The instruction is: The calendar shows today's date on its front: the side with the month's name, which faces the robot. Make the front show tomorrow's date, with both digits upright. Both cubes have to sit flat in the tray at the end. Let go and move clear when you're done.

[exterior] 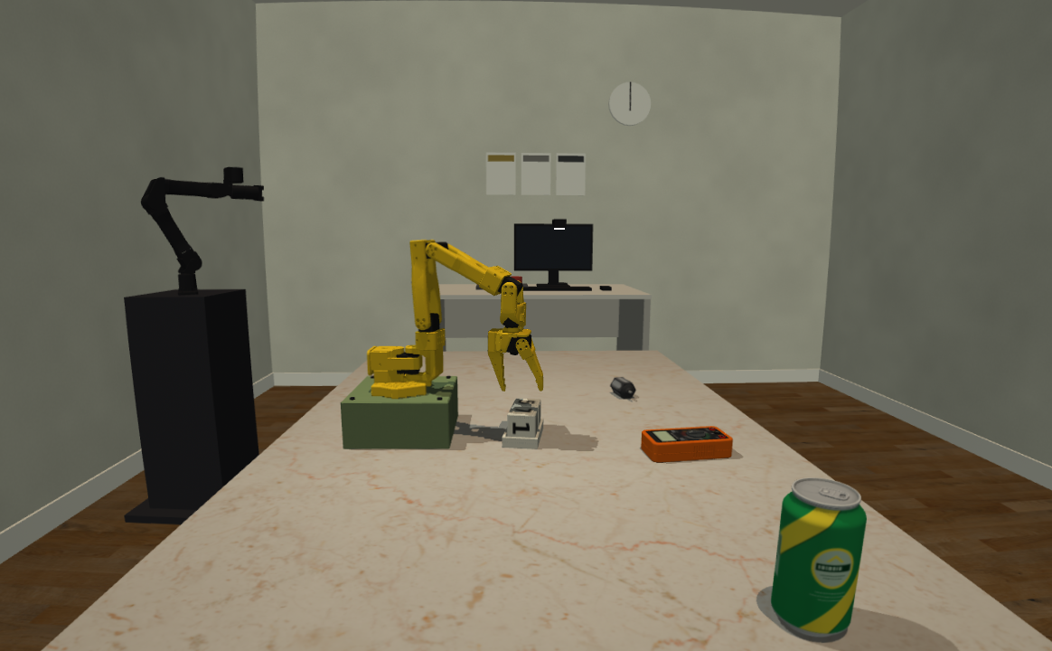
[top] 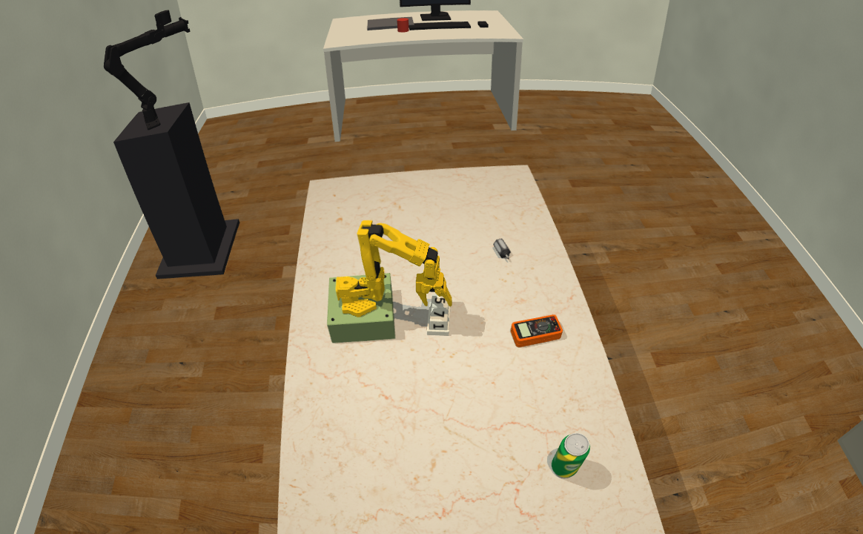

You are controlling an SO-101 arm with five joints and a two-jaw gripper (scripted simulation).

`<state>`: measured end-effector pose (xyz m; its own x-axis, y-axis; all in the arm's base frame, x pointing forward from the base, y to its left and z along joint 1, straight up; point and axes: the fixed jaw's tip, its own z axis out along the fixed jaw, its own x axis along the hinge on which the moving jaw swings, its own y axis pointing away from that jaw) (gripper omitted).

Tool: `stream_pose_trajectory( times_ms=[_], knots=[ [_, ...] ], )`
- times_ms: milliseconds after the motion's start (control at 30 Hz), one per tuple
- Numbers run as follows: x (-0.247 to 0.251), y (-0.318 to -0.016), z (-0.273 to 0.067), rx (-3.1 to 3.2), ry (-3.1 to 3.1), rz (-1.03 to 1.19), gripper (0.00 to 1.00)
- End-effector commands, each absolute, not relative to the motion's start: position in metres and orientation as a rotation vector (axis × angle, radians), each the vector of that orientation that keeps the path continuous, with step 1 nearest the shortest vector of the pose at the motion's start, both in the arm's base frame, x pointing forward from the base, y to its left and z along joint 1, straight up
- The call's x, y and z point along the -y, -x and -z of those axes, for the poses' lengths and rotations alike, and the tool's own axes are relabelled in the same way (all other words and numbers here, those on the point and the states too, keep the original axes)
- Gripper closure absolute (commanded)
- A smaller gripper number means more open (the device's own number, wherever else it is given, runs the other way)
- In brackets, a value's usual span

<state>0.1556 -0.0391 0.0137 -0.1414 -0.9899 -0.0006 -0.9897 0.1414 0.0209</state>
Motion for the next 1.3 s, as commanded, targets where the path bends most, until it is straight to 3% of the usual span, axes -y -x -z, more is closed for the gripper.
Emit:
stream_pose_trajectory(
  times_ms=[0,1267],
  knots=[
    [0.0391,-0.1576,-0.0185,2.375,-2.052,0.006,0.64],
    [0.0349,-0.1557,-0.0221,2.487,-1.914,0.006,0.64]
  ],
)
